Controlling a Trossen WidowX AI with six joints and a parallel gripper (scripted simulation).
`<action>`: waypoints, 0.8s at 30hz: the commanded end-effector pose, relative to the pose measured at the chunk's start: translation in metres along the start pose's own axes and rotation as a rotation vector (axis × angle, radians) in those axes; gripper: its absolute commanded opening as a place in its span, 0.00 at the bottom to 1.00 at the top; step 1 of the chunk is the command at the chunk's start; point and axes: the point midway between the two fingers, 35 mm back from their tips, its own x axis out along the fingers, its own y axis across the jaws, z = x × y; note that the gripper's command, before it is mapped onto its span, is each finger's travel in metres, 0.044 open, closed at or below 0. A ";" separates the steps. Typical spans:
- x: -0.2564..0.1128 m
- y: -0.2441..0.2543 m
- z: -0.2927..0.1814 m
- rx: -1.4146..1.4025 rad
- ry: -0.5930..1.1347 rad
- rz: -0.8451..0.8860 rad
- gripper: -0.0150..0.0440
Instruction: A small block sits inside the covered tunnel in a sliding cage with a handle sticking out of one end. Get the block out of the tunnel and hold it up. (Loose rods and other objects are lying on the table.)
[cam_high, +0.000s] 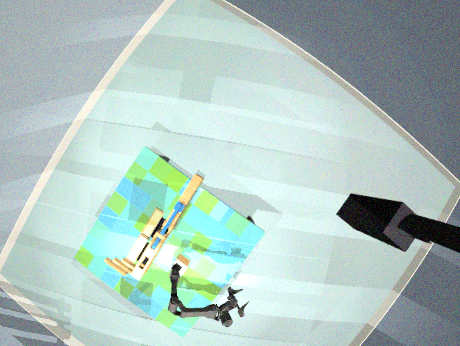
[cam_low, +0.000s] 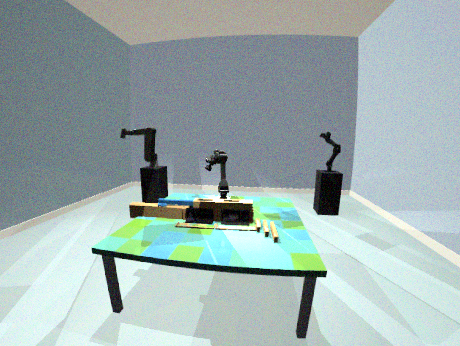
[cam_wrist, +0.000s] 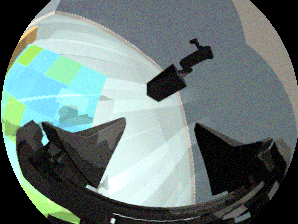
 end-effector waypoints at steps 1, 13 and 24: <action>0.000 0.000 0.000 0.000 0.000 0.000 0.98; 0.019 0.095 0.127 0.092 -0.120 0.193 1.00; -0.021 0.233 0.267 0.095 -0.253 0.489 1.00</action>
